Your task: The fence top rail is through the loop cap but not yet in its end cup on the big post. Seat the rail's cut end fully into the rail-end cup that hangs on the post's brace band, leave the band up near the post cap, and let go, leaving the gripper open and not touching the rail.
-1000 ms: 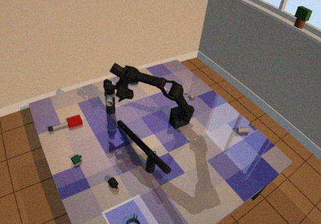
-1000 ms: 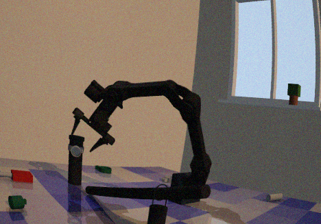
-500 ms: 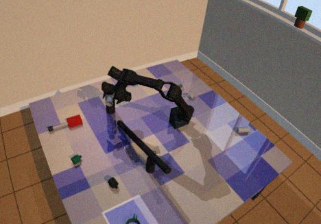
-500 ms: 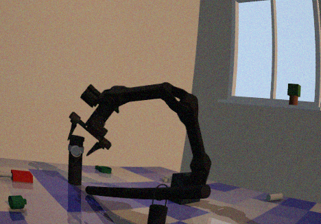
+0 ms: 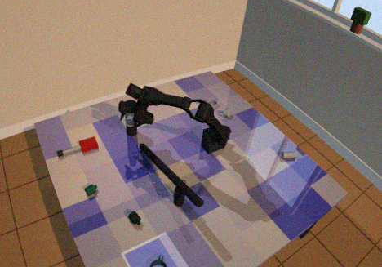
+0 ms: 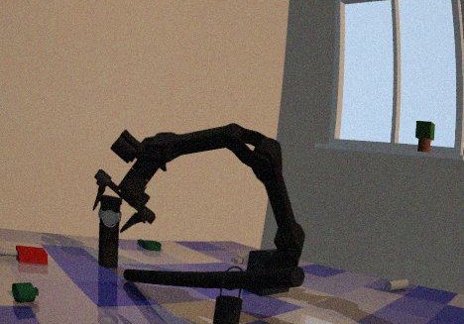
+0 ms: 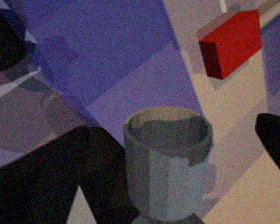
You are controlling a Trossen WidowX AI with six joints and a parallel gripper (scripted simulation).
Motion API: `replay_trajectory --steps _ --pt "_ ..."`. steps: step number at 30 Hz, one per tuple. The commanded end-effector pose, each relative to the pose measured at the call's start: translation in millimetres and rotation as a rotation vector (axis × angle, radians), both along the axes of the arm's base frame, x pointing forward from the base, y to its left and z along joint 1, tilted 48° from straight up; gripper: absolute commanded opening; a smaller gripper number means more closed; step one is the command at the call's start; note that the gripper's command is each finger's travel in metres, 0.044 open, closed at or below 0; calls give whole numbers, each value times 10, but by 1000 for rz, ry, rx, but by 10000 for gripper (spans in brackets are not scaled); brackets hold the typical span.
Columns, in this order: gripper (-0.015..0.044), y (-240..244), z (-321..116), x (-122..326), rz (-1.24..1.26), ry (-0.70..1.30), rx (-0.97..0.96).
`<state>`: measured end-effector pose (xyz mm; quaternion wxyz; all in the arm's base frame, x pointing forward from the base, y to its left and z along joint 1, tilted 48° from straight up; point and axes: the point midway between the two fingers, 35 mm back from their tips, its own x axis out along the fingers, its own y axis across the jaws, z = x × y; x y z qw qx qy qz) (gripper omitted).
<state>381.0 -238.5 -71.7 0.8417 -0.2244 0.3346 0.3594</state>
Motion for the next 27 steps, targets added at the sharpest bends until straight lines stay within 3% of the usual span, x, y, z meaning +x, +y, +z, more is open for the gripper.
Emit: replay_trajectory --steps 1,18,27 --pt "440 89 -99 22 3 14 12" --pt "440 162 -195 87 3 12 13" --pt "204 162 -195 87 3 12 13"
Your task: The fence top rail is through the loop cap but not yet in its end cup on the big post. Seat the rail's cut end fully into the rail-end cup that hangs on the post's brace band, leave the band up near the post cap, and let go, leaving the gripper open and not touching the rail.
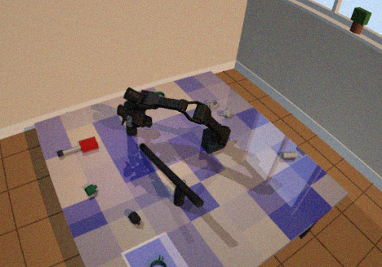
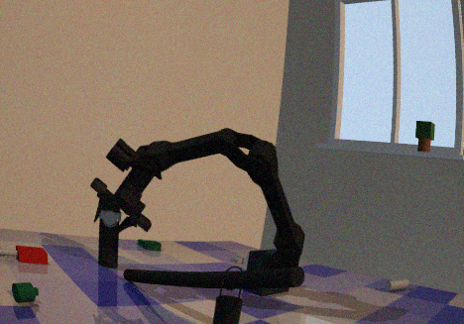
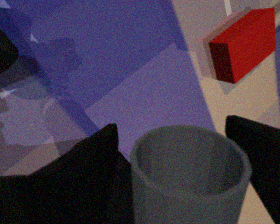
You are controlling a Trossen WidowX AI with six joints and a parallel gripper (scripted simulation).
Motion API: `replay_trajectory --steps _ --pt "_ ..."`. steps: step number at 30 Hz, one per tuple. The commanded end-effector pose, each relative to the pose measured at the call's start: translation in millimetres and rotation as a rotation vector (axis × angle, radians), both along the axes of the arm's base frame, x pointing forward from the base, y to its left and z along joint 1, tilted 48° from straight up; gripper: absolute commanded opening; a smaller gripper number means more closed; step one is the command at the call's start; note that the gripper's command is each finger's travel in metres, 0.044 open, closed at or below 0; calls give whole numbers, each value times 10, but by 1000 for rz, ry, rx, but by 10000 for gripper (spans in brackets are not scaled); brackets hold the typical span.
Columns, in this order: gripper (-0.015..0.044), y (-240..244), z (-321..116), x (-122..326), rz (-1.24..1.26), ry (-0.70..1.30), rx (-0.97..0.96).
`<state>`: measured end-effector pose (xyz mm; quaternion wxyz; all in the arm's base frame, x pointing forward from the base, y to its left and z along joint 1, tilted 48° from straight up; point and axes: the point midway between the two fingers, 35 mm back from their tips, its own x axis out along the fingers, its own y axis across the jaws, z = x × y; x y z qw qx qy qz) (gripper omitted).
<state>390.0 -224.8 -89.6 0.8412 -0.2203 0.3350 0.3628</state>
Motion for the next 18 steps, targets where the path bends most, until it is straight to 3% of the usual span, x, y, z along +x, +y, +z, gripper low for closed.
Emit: replay_trajectory --steps 1,4,7,10,18 --pt "177 25 -16 -3 0 7 5" --pt "99 25 -16 -3 0 7 5" --pt "79 25 -16 -3 0 7 5" --pt "0 31 -12 -20 14 -8 4" --pt "0 42 -3 -56 43 -38 1"
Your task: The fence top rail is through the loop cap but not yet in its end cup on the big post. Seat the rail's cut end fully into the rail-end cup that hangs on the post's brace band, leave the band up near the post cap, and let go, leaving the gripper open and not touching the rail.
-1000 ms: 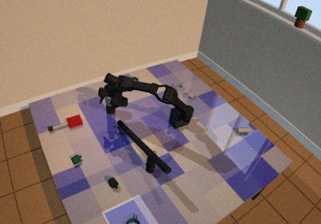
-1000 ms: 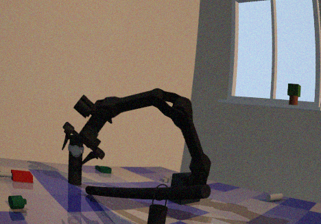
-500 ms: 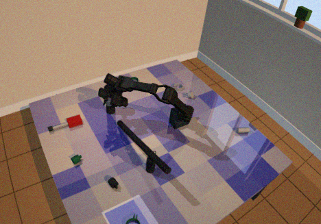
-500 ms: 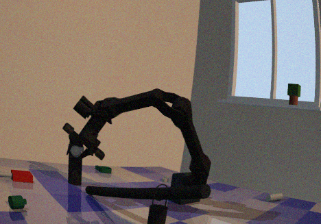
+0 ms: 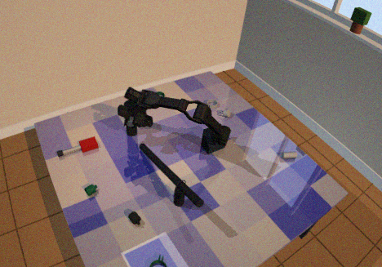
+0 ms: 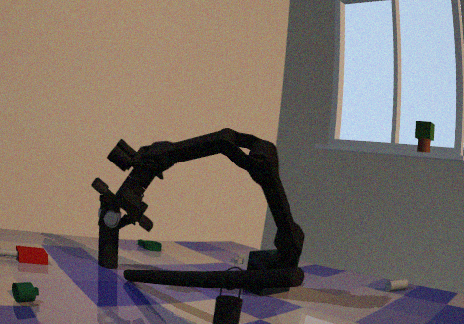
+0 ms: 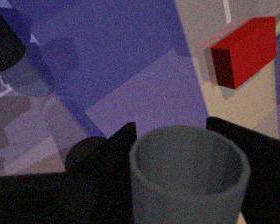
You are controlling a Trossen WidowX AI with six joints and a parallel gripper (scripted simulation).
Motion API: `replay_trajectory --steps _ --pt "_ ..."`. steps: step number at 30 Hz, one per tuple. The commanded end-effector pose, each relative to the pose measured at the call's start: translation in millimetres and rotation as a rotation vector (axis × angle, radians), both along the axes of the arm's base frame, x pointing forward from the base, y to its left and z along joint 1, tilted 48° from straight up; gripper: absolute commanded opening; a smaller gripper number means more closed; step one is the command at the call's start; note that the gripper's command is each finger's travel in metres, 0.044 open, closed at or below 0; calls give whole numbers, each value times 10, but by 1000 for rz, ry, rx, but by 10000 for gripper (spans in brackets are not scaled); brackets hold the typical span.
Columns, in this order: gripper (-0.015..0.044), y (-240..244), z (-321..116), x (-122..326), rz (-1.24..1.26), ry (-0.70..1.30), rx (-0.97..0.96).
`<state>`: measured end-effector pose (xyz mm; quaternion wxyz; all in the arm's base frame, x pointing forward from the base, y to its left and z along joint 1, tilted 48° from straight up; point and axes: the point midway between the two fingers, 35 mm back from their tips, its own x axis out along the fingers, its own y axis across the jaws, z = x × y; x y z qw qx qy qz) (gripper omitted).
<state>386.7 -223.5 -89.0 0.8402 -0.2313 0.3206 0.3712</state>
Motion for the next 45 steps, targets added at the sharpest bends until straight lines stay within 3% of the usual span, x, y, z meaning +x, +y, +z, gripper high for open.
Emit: replay_trajectory --steps 1,45 --pt "0 30 -9 -26 17 -12 3" --pt "0 73 18 -249 186 -189 -13"
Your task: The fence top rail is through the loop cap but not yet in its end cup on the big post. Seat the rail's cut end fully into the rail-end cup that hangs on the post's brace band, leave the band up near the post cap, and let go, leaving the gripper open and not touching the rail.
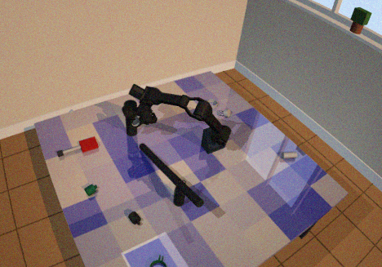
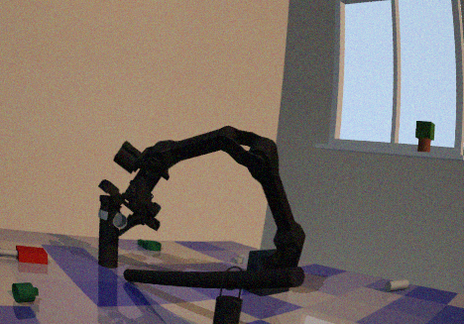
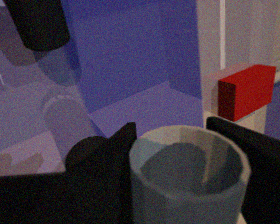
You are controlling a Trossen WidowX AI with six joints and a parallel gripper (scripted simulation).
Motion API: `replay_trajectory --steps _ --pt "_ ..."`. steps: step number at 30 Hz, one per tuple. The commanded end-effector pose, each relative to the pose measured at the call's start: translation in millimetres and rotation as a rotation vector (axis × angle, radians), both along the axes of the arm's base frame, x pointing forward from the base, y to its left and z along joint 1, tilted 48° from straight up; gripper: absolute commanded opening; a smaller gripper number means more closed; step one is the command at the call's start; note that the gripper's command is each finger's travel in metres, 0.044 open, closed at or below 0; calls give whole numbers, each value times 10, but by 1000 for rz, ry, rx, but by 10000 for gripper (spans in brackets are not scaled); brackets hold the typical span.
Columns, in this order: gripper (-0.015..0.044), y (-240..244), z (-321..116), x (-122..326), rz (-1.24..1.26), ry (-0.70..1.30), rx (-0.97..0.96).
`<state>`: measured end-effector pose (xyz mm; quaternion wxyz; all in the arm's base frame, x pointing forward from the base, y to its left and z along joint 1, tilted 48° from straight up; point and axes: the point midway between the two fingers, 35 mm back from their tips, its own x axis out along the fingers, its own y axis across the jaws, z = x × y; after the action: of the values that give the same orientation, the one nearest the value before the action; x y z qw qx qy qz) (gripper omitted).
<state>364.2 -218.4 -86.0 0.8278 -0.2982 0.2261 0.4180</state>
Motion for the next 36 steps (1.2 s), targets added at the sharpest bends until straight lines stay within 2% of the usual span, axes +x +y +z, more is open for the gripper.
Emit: replay_trajectory --steps 1,24,36 --pt "0 22 -12 -29 16 -12 5" --pt "0 30 -15 -159 112 -113 -4" --pt "0 29 -13 -127 88 -88 -2"
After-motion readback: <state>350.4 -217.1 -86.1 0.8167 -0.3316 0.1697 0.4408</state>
